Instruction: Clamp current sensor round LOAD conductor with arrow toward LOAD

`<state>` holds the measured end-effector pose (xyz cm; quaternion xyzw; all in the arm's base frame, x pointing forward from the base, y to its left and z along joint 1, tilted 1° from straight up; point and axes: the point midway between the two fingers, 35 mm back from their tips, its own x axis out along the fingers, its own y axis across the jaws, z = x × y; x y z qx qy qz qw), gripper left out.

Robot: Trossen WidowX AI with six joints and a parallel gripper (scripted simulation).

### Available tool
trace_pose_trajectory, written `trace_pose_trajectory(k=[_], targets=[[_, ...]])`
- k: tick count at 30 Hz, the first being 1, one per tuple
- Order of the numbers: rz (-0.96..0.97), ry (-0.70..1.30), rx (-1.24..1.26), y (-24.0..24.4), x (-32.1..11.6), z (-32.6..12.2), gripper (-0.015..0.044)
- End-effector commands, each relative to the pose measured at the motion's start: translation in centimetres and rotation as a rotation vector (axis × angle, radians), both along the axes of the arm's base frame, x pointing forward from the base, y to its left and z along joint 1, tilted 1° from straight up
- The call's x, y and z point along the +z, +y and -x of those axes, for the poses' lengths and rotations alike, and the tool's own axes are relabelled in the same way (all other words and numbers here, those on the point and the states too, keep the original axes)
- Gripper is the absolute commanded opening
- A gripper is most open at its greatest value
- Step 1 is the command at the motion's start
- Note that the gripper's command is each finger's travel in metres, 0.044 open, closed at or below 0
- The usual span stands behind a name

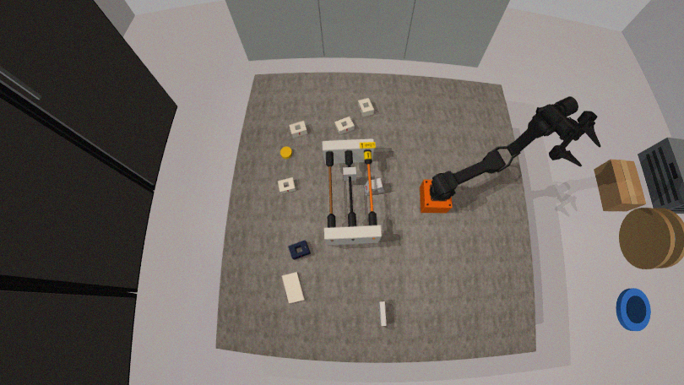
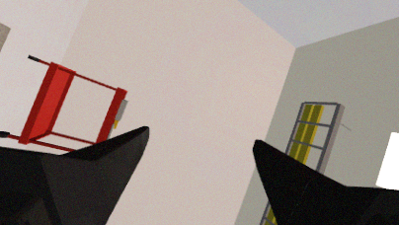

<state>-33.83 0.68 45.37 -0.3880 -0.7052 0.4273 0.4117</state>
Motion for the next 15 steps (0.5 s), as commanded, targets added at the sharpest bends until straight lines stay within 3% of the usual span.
trace_pose_trajectory(k=[1,15], targets=[[-0.002,0.008,-0.002,0.1,0.2,-0.2,0.0426],[-0.171,0.607,-0.195,7.9,9.8,-20.5,0.0440]])
